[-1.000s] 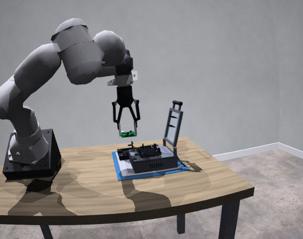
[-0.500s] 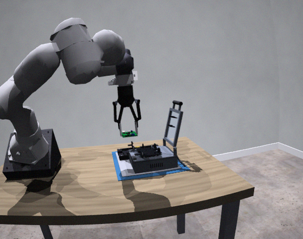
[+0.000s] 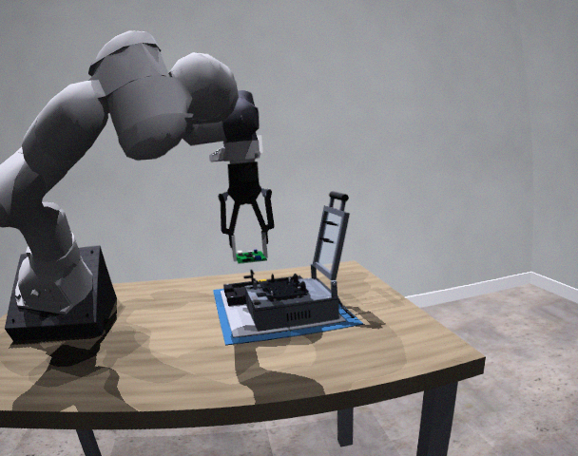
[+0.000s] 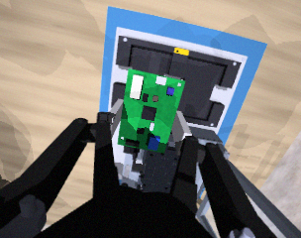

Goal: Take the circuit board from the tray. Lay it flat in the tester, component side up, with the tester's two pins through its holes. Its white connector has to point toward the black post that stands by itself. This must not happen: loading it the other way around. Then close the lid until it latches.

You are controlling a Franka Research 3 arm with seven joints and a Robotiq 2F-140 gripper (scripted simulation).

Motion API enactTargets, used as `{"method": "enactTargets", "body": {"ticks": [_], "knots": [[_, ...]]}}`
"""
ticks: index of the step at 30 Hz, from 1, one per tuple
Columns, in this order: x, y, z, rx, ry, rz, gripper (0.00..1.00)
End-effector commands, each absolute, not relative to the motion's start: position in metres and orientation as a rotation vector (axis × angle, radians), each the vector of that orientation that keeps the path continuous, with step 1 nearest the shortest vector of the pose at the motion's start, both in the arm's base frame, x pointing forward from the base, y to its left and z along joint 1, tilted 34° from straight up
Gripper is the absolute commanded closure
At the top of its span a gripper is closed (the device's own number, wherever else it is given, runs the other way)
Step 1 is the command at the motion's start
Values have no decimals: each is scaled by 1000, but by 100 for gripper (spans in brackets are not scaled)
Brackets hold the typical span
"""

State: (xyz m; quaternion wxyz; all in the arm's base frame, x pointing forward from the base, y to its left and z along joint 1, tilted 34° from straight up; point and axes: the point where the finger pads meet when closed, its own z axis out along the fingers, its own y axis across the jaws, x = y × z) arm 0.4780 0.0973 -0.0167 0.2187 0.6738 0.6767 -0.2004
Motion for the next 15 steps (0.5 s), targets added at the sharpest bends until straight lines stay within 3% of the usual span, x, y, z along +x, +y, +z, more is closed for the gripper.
{"method": "enactTargets", "body": {"ticks": [1,15], "knots": [[480,92,-12,1850,1894,-560,54],[493,64,12,1850,1894,-560,54]]}}
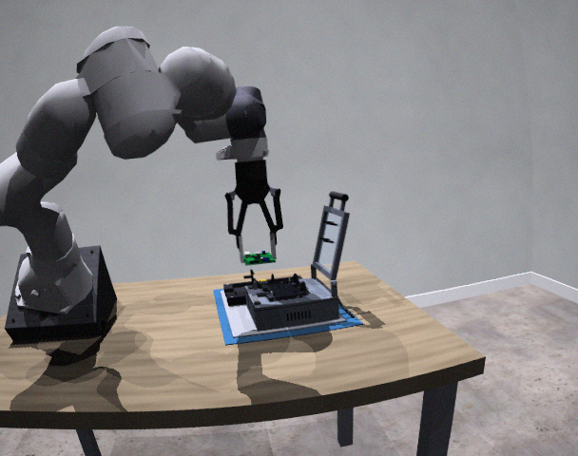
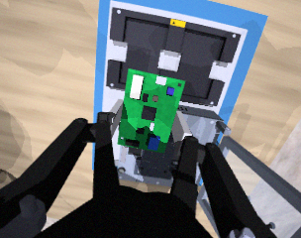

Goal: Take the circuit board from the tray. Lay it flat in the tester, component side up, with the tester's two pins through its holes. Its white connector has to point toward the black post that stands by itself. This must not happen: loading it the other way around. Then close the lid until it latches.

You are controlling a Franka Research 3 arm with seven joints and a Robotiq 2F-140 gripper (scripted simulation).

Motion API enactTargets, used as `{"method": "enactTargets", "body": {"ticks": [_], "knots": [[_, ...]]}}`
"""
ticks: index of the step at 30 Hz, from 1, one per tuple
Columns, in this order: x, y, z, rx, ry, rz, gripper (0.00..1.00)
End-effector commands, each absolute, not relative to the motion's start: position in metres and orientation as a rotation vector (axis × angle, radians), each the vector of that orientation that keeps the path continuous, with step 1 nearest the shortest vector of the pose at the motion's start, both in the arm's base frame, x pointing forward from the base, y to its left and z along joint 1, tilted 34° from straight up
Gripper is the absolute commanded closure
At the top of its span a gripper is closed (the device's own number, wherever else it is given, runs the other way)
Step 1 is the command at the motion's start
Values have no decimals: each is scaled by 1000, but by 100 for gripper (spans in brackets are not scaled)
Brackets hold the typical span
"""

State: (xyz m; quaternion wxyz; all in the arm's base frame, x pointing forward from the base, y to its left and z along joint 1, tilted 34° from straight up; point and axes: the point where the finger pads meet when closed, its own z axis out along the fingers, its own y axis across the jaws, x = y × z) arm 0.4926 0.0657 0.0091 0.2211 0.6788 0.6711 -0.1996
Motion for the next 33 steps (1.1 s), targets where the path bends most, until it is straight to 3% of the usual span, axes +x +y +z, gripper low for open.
{"method": "enactTargets", "body": {"ticks": [1,33], "knots": [[494,62,14,1850,1894,-560,54],[523,-2,68,1850,1894,-560,54]]}}
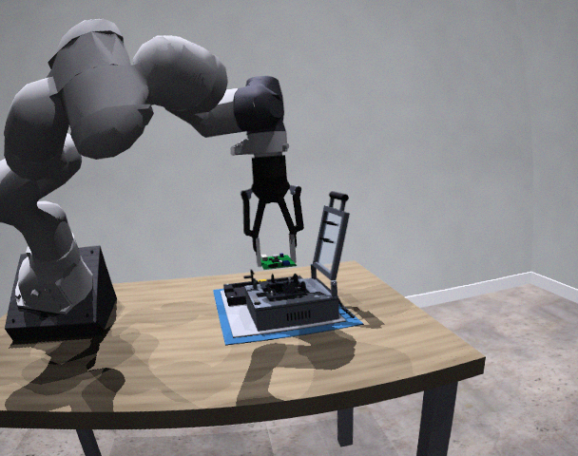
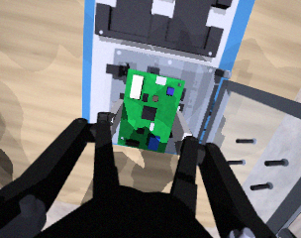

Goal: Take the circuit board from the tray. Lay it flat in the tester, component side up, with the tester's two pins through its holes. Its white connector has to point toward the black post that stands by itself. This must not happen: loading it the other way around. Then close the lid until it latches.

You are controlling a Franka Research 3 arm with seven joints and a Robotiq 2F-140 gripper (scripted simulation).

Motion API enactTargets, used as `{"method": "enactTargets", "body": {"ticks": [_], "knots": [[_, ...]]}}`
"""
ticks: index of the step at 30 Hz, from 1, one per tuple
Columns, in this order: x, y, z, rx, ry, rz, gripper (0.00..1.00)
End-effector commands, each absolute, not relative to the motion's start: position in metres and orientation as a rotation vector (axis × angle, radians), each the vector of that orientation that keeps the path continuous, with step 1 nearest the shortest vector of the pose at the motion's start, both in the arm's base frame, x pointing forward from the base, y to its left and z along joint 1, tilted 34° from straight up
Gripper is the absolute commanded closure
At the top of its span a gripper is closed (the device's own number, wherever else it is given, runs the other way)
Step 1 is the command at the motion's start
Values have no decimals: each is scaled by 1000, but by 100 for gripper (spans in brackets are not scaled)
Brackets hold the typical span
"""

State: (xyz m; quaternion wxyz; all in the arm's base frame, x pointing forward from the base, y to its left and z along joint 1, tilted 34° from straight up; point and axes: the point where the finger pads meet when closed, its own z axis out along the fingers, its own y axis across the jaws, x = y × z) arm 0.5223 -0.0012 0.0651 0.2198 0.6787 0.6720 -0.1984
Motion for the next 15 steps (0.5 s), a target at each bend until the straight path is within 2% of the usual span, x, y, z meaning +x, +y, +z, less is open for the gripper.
{"method": "enactTargets", "body": {"ticks": [1,15], "knots": [[524,-3,69,1850,1894,-560,54],[526,-10,74,1850,1894,-560,54]]}}
